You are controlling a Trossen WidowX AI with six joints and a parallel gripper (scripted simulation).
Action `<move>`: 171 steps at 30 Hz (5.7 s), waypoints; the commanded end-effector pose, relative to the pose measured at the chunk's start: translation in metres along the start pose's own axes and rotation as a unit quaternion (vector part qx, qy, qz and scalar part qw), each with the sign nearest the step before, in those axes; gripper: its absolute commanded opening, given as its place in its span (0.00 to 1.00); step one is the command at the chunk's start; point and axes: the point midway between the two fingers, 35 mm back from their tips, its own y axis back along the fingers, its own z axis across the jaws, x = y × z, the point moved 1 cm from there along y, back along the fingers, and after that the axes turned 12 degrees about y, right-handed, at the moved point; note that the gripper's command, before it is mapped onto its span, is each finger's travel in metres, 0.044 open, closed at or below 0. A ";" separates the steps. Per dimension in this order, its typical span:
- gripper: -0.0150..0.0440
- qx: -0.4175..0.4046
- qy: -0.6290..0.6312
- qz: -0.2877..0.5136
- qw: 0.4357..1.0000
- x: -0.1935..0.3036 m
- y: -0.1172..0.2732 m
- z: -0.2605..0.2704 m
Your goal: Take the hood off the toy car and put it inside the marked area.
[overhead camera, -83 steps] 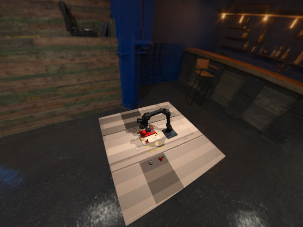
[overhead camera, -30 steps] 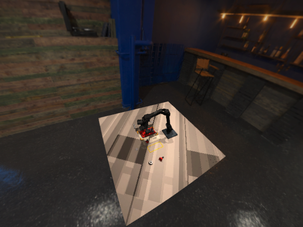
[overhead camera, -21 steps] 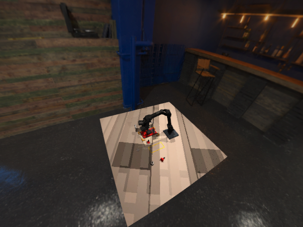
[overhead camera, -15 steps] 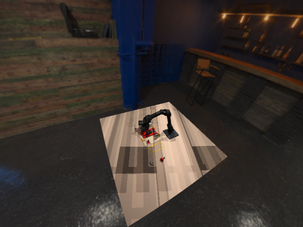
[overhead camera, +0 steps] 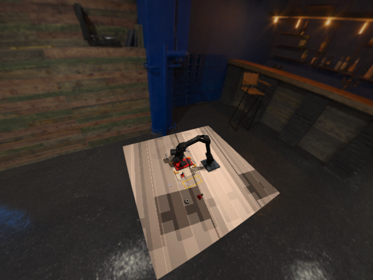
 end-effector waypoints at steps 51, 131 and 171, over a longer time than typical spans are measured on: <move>0.25 0.000 0.000 0.000 1.000 0.000 0.023 0.000; 0.25 -0.009 0.006 0.004 1.000 -0.032 0.069 0.155; 0.25 -0.011 -0.001 -0.001 1.000 -0.023 0.069 0.233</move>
